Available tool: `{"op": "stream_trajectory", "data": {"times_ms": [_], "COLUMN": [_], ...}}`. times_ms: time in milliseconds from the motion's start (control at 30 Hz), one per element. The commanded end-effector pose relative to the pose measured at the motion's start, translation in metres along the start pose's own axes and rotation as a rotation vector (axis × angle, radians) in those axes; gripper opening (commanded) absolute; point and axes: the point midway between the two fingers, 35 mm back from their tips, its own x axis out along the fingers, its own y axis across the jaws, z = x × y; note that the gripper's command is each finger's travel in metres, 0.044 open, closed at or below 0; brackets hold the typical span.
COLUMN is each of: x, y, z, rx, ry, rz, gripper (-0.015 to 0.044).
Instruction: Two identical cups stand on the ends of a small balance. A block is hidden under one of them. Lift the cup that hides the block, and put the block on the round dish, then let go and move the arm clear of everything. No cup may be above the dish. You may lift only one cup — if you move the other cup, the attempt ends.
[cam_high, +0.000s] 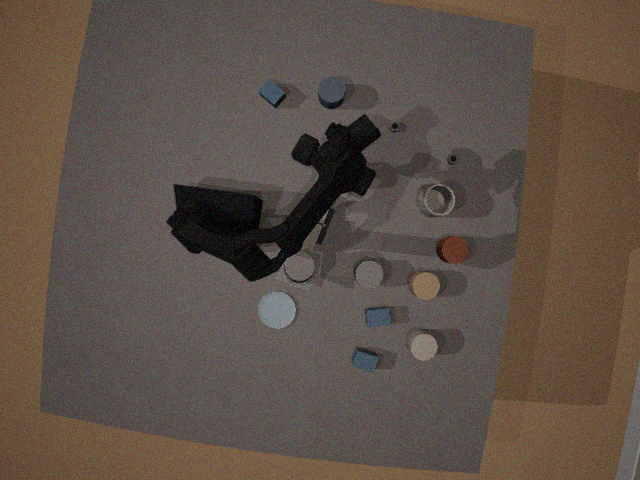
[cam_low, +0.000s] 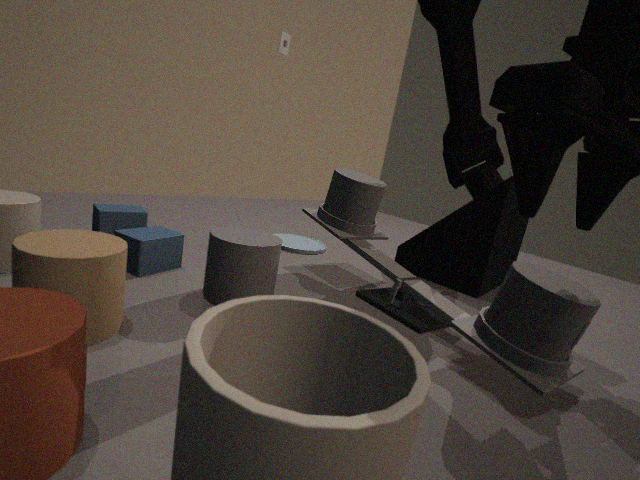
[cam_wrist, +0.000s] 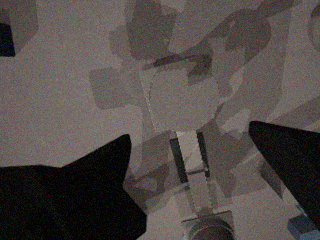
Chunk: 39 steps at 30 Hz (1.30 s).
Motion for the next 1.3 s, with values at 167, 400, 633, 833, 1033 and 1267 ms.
{"op": "stream_trajectory", "data": {"times_ms": [167, 400, 633, 833, 1033, 1267], "x": [0.015, 0.030, 0.035, 0.045, 0.055, 0.066], "y": [-0.007, -0.007, -0.007, -0.007, -0.006, -0.006], "z": [0.010, 0.010, 0.010, 0.011, 0.011, 0.011], "rx": [-0.135, -0.135, -0.135, -0.135, -0.135, -0.135], "ry": [-0.008, -0.008, -0.008, -0.008, -0.008, -0.008], "rz": [0.048, 0.048, 0.048, 0.048, 0.047, 0.047], "gripper": [0.0440, 0.0440, 0.0440, 0.0440, 0.0440, 0.0440]}}
